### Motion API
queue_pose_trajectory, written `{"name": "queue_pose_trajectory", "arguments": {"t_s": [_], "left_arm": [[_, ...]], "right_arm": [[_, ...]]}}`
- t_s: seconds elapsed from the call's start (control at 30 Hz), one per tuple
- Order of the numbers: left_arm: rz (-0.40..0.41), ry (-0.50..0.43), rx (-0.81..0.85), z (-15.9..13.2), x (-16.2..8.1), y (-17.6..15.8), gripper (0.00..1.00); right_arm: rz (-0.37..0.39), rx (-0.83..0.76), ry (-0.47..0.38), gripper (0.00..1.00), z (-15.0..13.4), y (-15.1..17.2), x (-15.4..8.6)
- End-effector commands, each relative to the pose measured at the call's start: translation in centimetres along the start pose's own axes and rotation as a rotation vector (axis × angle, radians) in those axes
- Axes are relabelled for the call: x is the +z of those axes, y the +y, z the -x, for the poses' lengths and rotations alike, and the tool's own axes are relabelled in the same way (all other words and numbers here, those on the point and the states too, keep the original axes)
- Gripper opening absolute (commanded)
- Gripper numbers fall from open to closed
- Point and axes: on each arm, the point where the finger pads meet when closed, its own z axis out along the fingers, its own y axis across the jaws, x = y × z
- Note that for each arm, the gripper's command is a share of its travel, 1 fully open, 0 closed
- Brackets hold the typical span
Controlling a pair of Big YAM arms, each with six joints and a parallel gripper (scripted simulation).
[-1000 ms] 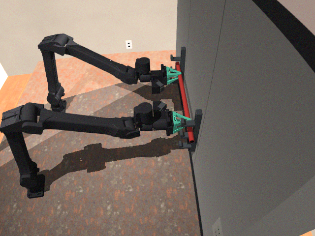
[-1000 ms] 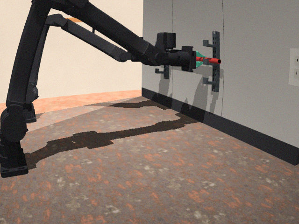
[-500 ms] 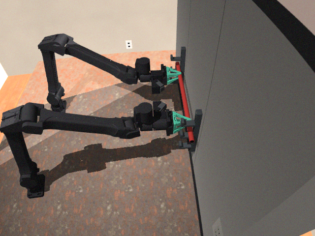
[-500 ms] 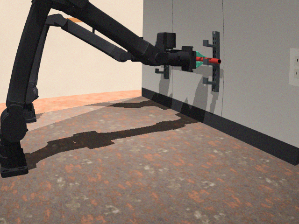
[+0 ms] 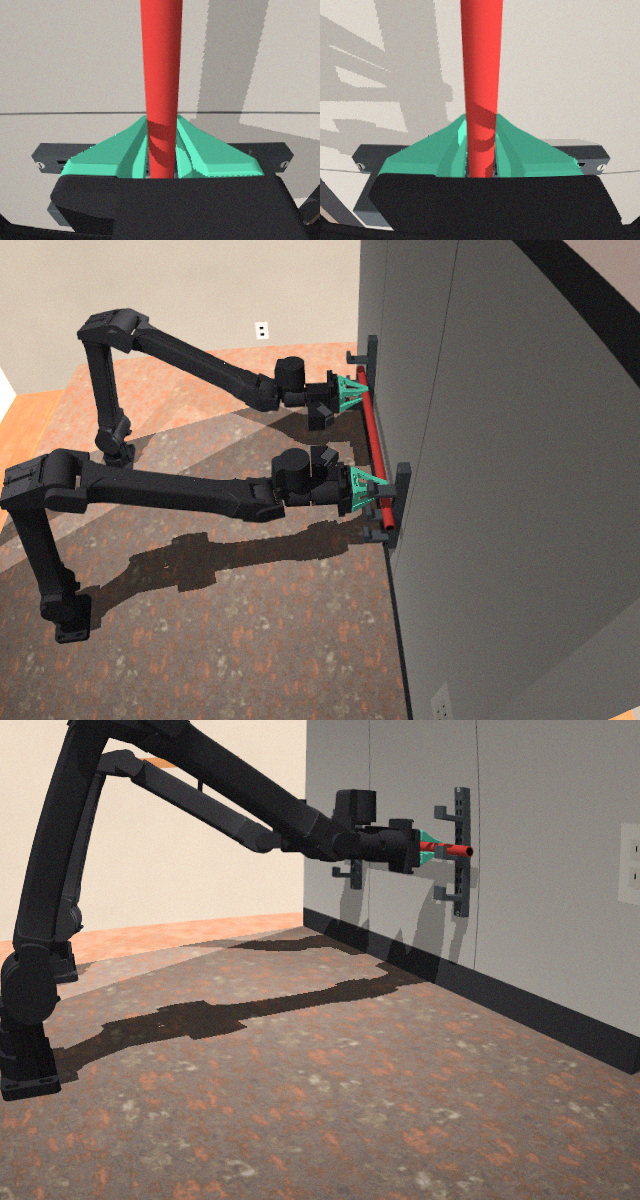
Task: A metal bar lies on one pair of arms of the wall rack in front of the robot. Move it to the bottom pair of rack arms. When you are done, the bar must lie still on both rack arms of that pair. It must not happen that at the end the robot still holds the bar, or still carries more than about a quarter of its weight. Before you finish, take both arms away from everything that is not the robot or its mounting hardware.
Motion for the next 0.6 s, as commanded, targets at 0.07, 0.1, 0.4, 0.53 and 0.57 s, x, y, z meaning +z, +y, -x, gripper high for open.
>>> {"name": "queue_pose_trajectory", "arguments": {"t_s": [0.07,0.1,0.4,0.53,0.57], "left_arm": [[0.040,0.012,-0.003,-0.76,0.99,2.25,0.00],[0.040,0.012,-0.003,-0.76,0.96,2.25,0.00],[0.040,0.012,-0.003,-0.76,0.88,2.25,0.00],[0.040,0.012,-0.003,-0.76,0.88,2.25,0.00],[0.040,0.012,-0.003,-0.76,0.88,2.25,0.00]], "right_arm": [[-0.047,0.011,0.006,0.00,-0.24,-3.03,0.46],[-0.047,0.011,0.006,0.00,-0.24,-3.03,0.42],[-0.047,0.011,0.006,0.00,-0.24,-3.03,0.35],[-0.047,0.011,0.006,0.00,-0.24,-3.03,0.35],[-0.047,0.011,0.006,0.00,-0.24,-3.03,0.35]]}}
